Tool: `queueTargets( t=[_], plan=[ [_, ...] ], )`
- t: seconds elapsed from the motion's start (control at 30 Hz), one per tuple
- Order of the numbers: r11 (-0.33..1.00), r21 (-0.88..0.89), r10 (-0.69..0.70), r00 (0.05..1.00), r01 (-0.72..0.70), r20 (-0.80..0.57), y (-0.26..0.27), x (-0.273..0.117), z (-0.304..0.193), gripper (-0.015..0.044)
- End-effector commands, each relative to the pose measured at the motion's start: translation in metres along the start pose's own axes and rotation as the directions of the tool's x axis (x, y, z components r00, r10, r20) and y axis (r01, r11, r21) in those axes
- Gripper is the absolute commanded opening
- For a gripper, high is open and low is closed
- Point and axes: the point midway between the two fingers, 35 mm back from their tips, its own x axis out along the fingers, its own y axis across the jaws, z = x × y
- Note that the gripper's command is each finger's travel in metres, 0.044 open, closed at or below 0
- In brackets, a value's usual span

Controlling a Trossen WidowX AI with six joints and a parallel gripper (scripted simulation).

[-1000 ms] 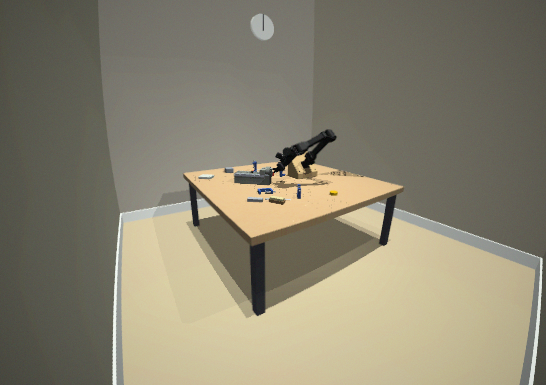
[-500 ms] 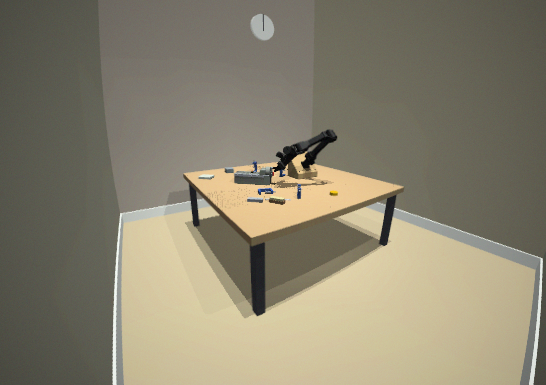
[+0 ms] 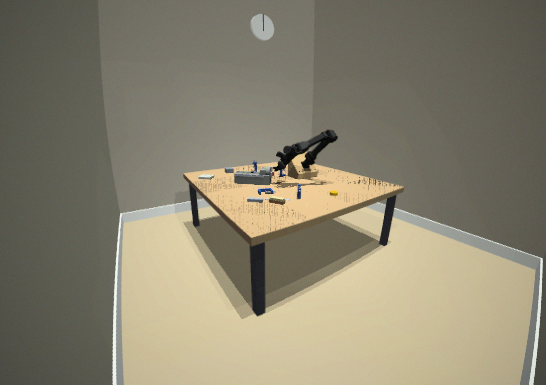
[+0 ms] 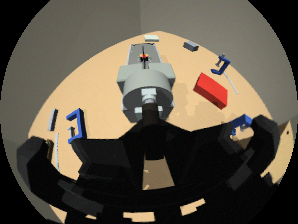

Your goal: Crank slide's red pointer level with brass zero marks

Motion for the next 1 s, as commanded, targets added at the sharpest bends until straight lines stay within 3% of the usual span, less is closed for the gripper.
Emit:
queueTargets(
  t=[0.0, 0.97],
  plan=[
    [1.0, 0.006, -0.019, 1.0, 0.019, 0.004, -0.0094, -0.0001, -0.0002, 0.0],
    [1.0, 0.006, -0.02, 1.0, 0.02, 0.003, -0.0136, 0.0012, -0.0015, 0.0]
  ],
)
